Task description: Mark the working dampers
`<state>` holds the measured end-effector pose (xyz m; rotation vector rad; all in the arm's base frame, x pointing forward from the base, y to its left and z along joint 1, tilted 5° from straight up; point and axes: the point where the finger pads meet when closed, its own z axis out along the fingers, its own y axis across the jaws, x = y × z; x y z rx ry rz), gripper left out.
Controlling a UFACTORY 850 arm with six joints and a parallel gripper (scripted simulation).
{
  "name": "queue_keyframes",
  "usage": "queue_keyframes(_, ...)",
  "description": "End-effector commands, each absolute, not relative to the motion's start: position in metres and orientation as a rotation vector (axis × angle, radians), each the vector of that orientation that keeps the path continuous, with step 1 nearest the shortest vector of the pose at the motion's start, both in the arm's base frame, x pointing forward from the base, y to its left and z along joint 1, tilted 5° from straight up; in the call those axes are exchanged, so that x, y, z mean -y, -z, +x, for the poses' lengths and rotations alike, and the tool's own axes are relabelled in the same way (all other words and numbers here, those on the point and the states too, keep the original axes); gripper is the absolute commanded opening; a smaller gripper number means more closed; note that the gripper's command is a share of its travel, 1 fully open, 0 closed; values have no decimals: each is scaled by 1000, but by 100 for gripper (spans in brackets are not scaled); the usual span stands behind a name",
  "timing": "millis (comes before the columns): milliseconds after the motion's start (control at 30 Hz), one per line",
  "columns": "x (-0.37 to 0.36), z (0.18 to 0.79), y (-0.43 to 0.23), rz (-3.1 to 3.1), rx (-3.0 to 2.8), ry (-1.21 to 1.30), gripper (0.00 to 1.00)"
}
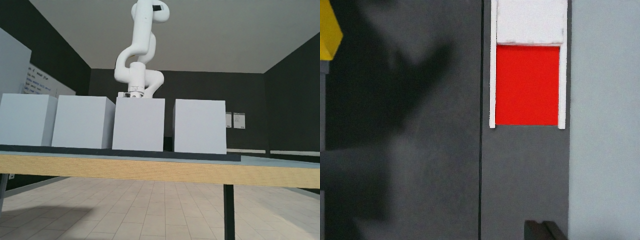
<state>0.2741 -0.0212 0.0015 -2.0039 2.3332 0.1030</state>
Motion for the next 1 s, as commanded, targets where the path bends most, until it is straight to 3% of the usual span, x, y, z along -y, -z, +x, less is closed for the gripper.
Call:
queue_keyframes(0, 21, 274, -1, -2004, -2333, -79, 0)
queue_keyframes(967, 20, 274, 16, -2004, -2333, -78, 0)
